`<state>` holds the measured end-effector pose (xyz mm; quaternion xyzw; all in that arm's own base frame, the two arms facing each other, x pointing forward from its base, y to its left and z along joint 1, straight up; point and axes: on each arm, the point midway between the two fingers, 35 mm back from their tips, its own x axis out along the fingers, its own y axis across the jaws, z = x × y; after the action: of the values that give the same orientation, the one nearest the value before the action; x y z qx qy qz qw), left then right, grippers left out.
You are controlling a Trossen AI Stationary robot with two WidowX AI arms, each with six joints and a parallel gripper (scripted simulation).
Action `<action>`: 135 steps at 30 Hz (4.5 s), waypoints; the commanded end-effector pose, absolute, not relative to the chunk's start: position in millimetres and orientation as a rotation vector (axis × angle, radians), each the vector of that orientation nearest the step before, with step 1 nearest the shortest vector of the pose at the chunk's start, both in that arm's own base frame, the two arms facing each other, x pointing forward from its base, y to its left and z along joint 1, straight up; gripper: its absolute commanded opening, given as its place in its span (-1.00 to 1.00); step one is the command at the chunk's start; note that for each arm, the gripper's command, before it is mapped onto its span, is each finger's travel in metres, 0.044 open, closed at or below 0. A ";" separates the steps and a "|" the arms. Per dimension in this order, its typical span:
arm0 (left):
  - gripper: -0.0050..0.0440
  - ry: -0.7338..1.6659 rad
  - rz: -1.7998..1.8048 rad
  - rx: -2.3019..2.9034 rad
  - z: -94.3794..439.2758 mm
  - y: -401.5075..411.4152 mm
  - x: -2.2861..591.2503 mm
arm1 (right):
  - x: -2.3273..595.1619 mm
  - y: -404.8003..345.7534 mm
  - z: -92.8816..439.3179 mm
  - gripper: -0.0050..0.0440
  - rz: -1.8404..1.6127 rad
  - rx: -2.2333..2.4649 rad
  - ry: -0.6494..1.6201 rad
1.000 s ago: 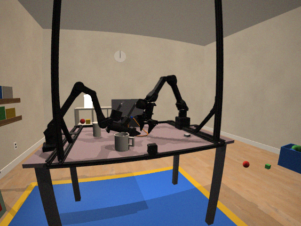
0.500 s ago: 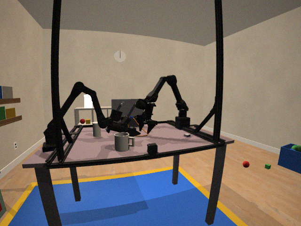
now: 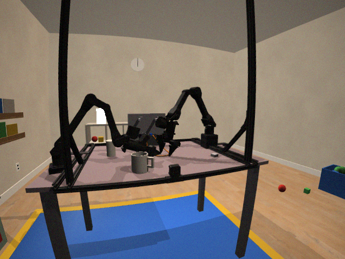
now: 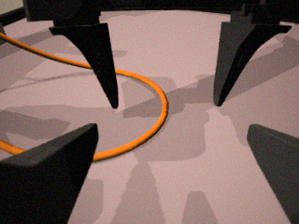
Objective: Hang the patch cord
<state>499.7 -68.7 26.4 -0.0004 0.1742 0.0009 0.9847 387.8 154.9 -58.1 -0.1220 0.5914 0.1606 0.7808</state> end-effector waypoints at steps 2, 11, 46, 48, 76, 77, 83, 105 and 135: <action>1.00 0.326 -0.001 -0.004 36.8 -69.6 502.7 | 389.3 155.7 -61.7 1.00 0.350 -0.264 1.270; 1.00 0.326 -0.001 -0.004 36.8 -69.6 502.7 | 389.8 155.8 -62.7 1.00 0.350 -0.264 1.269; 1.00 0.327 -0.001 -0.004 36.3 -69.6 502.5 | 391.5 156.4 -64.1 1.00 0.349 -0.262 1.262; 1.00 0.327 -0.002 -0.003 36.2 -69.7 502.4 | 390.4 156.0 -67.1 1.00 0.350 -0.263 1.267; 1.00 0.326 -0.001 -0.004 36.8 -69.6 502.7 | 392.2 156.7 -64.7 1.00 0.350 -0.261 1.259; 1.00 0.326 -0.001 -0.004 36.8 -69.6 502.7 | 392.2 156.7 -64.7 1.00 0.350 -0.261 1.259; 1.00 0.326 -0.001 -0.004 36.8 -69.6 502.7 | 392.2 156.7 -64.7 1.00 0.350 -0.261 1.259; 1.00 0.326 -0.001 -0.004 36.8 -69.6 502.7 | 392.2 156.7 -64.7 -0.71 0.350 -0.261 1.259; 1.00 0.326 -0.001 -0.004 36.8 -69.6 502.7 | 393.2 157.1 -60.7 -0.71 0.351 -0.261 1.257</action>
<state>499.7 -68.7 26.4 -0.0004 0.1742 0.0009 0.9847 389.4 155.4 -67.7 -0.1214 0.5885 0.1610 0.7829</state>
